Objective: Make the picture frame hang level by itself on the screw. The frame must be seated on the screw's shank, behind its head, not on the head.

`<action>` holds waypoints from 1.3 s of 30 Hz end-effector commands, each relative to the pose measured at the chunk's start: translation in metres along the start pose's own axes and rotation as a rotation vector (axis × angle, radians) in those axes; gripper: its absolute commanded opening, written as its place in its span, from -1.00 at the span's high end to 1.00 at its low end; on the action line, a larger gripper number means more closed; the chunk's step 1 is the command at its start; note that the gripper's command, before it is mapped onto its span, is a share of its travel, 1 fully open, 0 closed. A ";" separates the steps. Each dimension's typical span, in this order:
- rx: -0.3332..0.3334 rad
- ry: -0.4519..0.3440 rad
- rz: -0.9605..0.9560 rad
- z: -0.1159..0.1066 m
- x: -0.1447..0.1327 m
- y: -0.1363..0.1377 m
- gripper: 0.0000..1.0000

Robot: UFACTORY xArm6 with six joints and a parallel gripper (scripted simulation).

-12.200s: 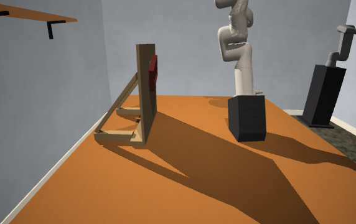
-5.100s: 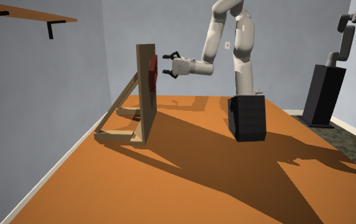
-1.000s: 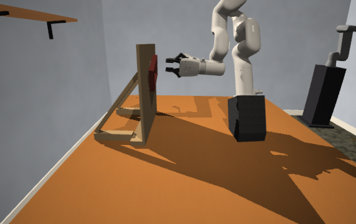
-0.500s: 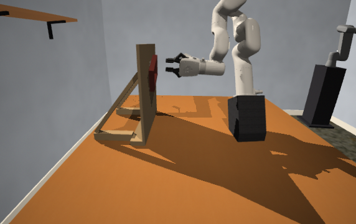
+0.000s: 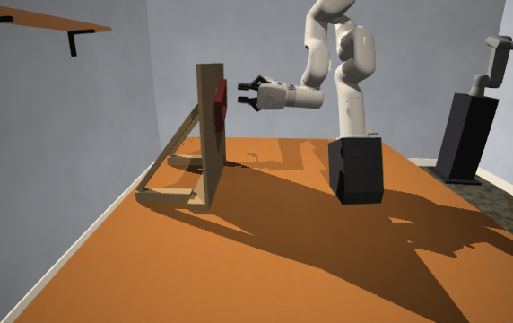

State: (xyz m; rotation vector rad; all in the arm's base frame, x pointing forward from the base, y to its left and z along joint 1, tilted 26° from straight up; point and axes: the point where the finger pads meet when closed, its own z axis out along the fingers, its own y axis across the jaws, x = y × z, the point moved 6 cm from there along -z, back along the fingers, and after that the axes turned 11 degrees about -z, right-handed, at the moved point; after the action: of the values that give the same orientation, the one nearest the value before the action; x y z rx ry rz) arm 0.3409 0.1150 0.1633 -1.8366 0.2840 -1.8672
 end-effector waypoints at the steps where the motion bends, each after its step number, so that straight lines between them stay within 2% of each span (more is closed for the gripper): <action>1: 0.002 0.002 0.000 0.001 0.001 -0.001 0.01; 25: 0.002 0.002 0.000 0.020 0.001 -0.001 0.01; 39: 0.002 0.002 0.000 0.045 0.001 -0.001 0.01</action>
State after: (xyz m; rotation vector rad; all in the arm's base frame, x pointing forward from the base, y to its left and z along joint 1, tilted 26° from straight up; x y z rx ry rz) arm 0.3767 0.1221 0.1660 -1.8368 0.2841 -1.8675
